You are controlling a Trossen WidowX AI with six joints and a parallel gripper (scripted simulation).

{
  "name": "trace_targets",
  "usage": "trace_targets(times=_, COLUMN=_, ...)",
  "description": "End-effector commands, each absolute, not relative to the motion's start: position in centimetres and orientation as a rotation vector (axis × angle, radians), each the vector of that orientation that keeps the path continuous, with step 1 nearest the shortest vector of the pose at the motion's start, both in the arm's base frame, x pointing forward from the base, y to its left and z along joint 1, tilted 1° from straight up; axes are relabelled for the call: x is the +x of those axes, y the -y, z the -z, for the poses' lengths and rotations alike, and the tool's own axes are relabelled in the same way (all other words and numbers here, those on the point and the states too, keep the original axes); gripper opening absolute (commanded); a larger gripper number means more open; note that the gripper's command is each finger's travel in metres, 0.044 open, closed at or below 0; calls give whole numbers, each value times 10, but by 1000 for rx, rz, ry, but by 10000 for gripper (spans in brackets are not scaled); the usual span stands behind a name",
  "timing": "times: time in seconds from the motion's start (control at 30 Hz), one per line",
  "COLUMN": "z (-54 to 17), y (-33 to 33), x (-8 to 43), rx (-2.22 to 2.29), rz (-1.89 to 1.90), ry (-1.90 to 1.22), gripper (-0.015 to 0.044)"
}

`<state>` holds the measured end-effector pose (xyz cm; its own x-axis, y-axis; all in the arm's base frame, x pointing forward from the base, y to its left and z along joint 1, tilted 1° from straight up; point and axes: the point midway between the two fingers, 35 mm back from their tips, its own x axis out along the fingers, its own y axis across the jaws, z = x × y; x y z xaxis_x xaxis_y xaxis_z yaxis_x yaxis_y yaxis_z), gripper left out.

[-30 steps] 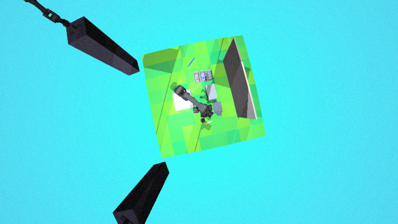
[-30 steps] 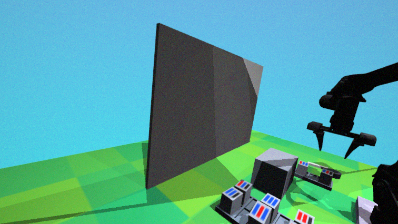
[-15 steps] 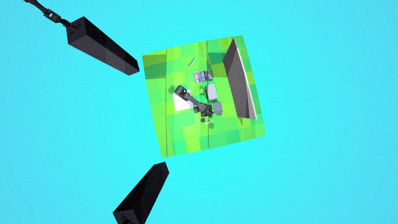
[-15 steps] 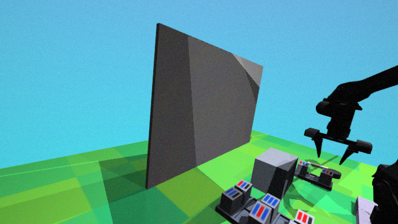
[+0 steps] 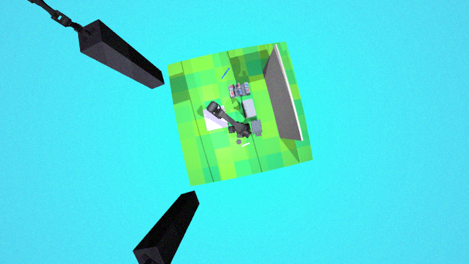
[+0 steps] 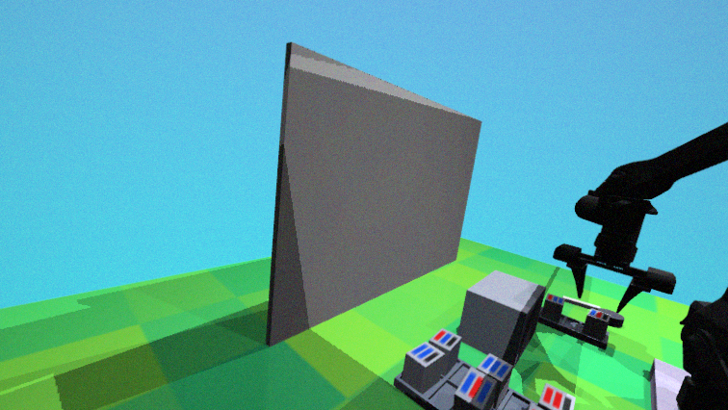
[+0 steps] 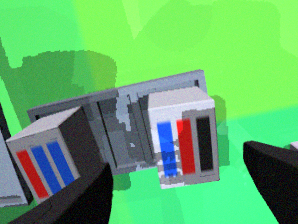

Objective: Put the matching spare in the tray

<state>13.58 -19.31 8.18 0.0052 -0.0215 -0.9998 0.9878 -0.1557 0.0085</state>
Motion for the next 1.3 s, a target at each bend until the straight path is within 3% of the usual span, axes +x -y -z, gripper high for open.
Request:
trace_targets(times=0.0, z=-72, y=192, x=135, rx=1315, rz=1332, ry=-1125, gripper=300)
trace_targets(times=1.27, z=-27, y=190, x=131, rx=1315, rz=1332, ry=-1125, gripper=300)
